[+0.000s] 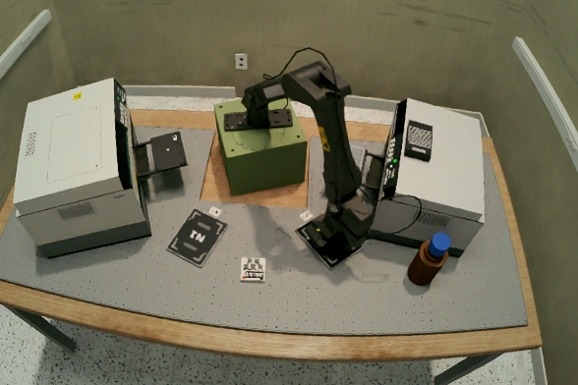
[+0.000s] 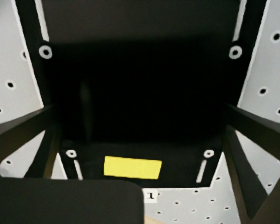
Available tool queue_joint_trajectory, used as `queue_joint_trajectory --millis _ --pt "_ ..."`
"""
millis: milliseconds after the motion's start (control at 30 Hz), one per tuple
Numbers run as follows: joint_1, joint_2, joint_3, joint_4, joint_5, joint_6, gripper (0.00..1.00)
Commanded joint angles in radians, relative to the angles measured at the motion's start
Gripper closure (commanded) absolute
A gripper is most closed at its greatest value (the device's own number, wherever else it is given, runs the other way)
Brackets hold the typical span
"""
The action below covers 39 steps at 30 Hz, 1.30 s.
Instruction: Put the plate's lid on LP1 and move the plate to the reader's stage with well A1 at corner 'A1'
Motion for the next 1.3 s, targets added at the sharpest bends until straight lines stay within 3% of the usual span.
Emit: queue_joint_trajectory --millis 0,1267 --pt "-0.001 -0.039 -0.009 -0.015 -0.008 -0.003 0.0" --pt "0.012 -0.161 0.025 -0.138 -0.008 0.006 0.0"
